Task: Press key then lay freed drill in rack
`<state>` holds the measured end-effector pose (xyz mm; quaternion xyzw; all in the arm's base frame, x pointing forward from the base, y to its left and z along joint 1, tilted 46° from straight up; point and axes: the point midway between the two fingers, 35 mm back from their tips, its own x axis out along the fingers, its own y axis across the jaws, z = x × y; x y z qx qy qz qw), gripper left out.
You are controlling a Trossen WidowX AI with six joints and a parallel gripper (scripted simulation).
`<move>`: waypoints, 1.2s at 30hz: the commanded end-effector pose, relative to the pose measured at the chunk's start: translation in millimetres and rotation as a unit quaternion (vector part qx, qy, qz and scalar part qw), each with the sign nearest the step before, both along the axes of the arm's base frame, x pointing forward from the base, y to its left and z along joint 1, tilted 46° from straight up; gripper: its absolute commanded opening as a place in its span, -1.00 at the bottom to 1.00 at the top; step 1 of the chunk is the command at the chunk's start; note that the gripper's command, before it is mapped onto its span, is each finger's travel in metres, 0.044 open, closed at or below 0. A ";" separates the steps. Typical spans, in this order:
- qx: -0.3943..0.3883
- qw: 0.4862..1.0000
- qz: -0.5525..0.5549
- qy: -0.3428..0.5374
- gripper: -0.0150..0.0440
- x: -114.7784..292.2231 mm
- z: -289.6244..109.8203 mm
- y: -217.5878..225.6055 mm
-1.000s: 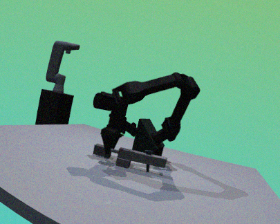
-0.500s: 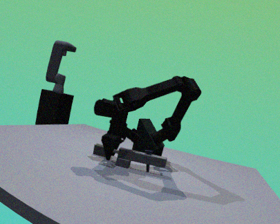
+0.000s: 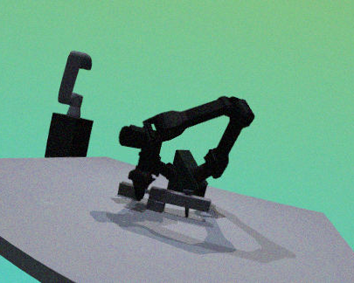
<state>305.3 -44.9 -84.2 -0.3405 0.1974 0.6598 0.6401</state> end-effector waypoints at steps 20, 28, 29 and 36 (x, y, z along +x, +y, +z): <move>0.003 1.000 -0.003 0.001 -0.49 2.6 -8.7 -8.9; 0.002 1.000 -0.003 0.001 -0.49 5.1 -16.9 -17.5; 0.002 1.000 -0.003 0.001 -0.49 5.4 -18.1 -18.7; 0.002 1.000 -0.003 0.001 -0.49 7.1 -24.0 -24.9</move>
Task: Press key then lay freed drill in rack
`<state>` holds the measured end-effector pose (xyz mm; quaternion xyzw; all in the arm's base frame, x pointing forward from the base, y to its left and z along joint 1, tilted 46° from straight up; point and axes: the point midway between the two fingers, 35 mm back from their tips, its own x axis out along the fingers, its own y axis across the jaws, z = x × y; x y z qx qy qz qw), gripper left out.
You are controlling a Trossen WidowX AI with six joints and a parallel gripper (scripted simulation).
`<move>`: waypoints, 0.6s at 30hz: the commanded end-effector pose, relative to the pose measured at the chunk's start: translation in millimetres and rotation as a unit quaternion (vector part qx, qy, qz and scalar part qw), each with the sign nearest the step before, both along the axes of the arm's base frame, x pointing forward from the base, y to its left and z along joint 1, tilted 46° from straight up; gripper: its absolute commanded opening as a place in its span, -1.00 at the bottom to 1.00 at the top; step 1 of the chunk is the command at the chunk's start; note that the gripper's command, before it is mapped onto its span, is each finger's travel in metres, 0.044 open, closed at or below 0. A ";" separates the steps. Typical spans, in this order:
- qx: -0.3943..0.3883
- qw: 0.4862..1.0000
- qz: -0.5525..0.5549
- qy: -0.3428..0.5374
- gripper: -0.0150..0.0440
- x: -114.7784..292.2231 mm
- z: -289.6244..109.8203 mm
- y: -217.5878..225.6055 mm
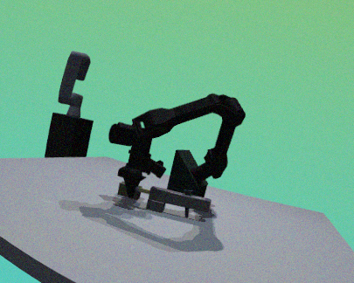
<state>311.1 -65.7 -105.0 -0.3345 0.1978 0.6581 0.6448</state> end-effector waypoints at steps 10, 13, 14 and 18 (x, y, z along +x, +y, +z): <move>0.000 1.000 0.000 0.000 -0.22 2.1 -6.9 -6.9; 0.000 1.000 0.000 0.000 0.04 2.1 -6.9 -6.9; 0.000 1.000 0.000 0.000 0.13 2.1 -6.9 -6.9; -0.001 1.000 0.001 -0.001 0.49 2.0 -6.8 -6.7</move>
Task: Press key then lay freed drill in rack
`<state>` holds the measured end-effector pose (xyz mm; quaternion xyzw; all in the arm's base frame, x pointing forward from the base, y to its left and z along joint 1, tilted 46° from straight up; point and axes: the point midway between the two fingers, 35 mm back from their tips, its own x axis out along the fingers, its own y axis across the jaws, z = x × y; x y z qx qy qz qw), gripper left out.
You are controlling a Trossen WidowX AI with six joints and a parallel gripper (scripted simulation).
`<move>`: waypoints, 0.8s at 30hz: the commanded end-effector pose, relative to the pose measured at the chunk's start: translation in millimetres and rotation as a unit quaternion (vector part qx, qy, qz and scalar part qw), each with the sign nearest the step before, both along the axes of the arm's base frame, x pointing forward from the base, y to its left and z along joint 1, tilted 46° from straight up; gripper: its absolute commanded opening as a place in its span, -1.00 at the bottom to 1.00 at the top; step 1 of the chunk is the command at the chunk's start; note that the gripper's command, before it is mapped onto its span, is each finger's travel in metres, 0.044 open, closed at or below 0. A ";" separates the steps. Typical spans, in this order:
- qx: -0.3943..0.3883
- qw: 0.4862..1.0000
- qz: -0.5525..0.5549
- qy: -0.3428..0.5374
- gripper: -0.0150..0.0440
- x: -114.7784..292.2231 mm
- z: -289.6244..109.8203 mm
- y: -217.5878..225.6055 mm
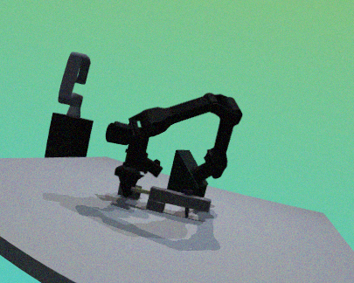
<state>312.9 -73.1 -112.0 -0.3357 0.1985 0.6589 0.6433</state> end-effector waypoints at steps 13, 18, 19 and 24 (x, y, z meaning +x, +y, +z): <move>-0.001 1.000 0.001 -0.002 1.00 0.2 4.4 6.3; -0.001 1.000 0.001 -0.002 1.00 0.1 5.4 8.0; -0.001 1.000 0.001 -0.002 1.00 0.0 5.6 8.4; -0.001 1.000 0.001 -0.002 1.00 -0.2 6.5 10.1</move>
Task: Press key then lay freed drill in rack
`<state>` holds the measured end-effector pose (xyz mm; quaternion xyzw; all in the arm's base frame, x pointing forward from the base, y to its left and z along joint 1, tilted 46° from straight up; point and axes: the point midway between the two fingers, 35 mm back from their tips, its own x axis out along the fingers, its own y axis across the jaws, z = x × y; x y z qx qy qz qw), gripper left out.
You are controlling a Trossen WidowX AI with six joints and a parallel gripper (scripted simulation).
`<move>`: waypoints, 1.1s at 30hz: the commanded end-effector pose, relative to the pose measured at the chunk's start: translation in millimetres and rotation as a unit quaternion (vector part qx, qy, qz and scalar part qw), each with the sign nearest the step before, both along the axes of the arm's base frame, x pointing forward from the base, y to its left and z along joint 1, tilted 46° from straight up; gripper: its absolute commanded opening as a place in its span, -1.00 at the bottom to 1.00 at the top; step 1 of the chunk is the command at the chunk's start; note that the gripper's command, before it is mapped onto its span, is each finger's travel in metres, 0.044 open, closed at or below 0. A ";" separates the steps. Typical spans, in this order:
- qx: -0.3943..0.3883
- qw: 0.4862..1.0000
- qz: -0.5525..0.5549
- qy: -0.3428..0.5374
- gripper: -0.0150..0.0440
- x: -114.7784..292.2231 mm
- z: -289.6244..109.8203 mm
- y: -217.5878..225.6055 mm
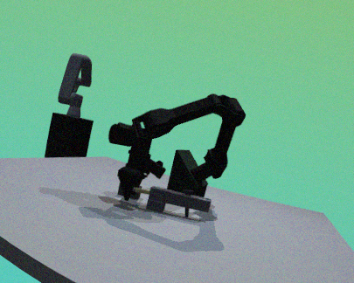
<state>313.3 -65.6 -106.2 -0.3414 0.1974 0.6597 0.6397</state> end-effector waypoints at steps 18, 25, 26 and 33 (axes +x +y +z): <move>0.003 1.000 -0.003 0.002 1.00 -1.8 2.9 9.0; 0.000 1.000 0.000 0.000 0.64 -1.1 2.8 7.4; 0.000 1.000 0.000 0.000 0.56 -1.1 2.8 7.4; 0.000 1.000 0.000 0.000 -0.07 -1.1 2.8 7.4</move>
